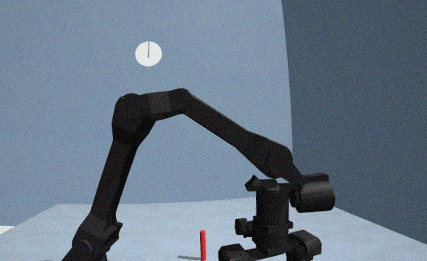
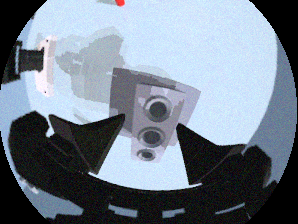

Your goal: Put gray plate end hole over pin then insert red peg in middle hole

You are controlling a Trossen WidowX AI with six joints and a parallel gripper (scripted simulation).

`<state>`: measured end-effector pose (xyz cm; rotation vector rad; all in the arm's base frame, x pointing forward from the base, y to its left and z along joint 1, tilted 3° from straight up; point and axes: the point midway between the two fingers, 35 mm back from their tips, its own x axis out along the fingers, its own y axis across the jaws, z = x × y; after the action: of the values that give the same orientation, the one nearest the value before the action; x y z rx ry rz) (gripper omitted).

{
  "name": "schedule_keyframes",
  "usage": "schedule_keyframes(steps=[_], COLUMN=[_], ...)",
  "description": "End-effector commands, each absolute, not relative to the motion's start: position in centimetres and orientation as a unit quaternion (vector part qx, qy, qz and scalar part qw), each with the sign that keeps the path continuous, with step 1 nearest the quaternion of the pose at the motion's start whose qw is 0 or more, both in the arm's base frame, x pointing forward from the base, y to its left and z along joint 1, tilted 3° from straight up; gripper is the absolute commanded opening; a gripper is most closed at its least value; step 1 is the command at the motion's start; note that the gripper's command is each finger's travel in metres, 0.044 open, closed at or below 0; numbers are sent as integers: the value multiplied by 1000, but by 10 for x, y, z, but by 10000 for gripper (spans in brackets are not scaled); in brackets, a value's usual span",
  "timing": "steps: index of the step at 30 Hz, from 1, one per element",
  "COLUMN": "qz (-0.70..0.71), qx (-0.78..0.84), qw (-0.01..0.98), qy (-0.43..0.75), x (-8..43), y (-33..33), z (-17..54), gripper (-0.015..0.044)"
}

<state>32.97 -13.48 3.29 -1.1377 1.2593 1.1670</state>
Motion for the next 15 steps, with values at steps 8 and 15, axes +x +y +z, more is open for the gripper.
schedule_keyframes(steps=[8,15], qz=[485,486], qx=[-474,-475], qw=[515,513], qy=[524,524], x=[331,336], y=[-135,-136], z=[36,129], gripper=[440,440])
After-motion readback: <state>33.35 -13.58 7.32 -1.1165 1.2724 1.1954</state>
